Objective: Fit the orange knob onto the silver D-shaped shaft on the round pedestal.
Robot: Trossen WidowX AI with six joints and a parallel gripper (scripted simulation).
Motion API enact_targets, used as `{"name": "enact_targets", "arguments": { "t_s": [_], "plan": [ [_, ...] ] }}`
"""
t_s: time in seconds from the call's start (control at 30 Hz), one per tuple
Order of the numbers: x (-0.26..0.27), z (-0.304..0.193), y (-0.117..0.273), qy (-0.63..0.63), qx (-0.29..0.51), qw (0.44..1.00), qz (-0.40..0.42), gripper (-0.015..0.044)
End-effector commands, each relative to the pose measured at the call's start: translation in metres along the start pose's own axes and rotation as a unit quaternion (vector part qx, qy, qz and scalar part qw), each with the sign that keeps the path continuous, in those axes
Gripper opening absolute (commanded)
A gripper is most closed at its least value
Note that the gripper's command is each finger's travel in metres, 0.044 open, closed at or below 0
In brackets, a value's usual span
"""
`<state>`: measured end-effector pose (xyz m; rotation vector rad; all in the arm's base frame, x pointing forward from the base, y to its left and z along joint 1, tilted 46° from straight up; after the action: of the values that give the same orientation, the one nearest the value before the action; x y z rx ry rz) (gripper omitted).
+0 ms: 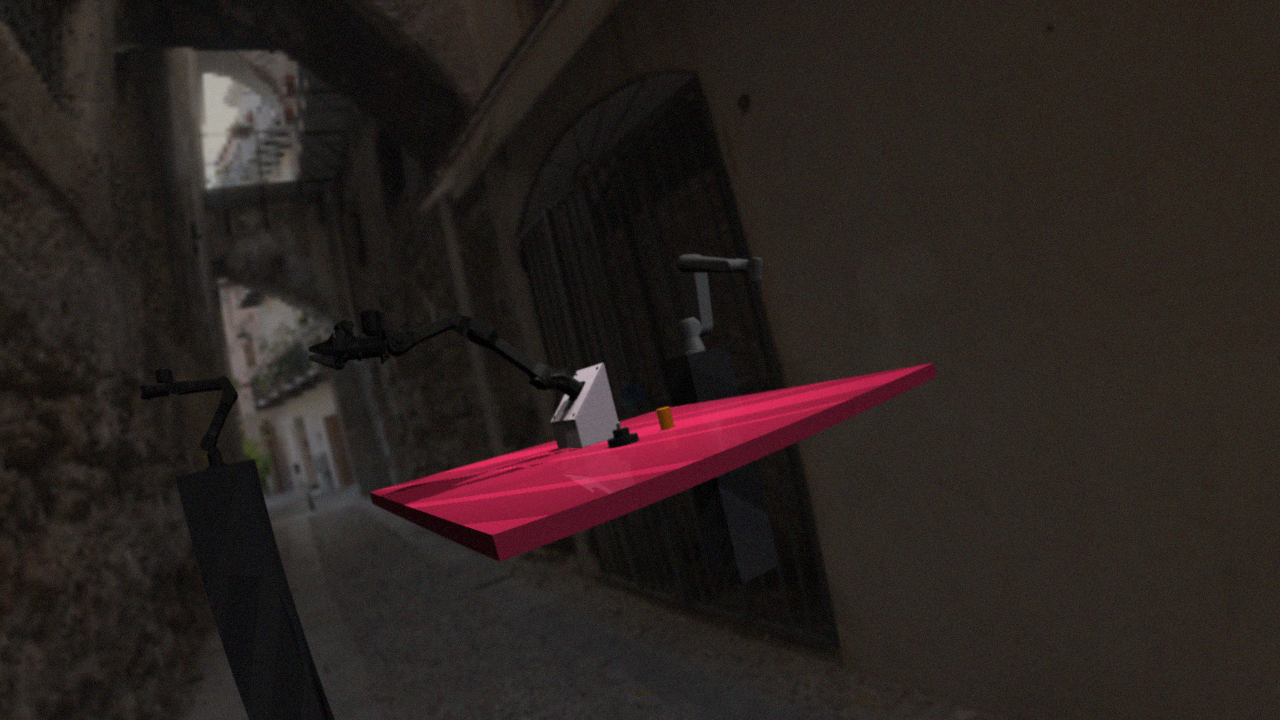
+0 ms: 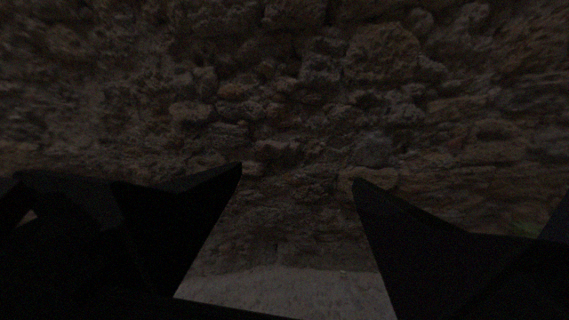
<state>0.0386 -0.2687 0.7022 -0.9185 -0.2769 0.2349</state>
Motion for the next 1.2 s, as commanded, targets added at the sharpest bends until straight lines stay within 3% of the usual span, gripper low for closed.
{"name": "enact_targets", "arguments": {
  "t_s": [0.0,0.27,0.63,0.93,1.17],
  "plan": [
    [0.0,0.0,0.0,0.0,0.0,1.0,0.0,0.0426],
    [0.029,-0.055,0.001,-0.055,0.06,0.997,0.003,0.044],
    [0.111,-0.179,0.031,-0.073,0.228,0.969,0.064,0.044],
    [0.201,-0.272,0.101,-0.068,0.385,0.912,0.126,0.044],
    [0.272,-0.313,0.174,-0.058,0.479,0.857,0.182,0.044]
  ]
}}
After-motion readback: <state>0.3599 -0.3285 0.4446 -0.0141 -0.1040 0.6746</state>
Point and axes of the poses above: the point midway between the two fingers, 35 mm back from their tips, its own y axis back along the fingers, its own x axis across the jaws, z = x × y, the point moved 4 cm from there along y, back along the fingers, and after that the axes turned 9 degrees about -y, right-handed, at the moved point
